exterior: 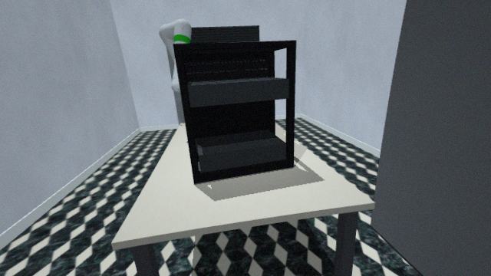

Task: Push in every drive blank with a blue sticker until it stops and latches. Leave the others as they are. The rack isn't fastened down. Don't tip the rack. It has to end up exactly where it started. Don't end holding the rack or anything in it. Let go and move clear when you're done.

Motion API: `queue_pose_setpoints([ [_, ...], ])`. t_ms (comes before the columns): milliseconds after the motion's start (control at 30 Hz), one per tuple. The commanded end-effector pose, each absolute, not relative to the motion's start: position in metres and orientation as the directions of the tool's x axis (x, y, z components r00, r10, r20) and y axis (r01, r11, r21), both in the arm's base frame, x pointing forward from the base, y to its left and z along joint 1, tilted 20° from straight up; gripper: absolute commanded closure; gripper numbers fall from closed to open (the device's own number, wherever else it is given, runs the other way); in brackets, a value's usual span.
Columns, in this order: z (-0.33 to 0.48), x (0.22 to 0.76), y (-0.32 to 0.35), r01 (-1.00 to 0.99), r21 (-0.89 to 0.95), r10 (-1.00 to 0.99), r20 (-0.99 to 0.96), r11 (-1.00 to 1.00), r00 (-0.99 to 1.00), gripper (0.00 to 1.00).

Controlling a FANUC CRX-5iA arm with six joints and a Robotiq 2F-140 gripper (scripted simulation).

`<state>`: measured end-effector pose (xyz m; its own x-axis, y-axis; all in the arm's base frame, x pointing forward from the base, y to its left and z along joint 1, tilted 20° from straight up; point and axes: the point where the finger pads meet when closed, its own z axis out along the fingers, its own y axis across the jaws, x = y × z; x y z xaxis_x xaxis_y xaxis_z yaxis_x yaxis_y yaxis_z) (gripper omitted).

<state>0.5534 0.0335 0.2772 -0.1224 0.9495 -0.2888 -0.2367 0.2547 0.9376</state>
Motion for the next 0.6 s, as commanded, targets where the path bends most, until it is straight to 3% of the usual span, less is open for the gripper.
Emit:
queue_pose_setpoints([
  [0, 0.281, 0.571, 0.037, -0.237, 0.937, 0.95, -0.289, 0.255, -0.122, 1.0],
  [567, 0.284, 0.585, 0.039, -0.237, 0.937, 0.95, -0.289, 0.255, -0.122, 1.0],
])
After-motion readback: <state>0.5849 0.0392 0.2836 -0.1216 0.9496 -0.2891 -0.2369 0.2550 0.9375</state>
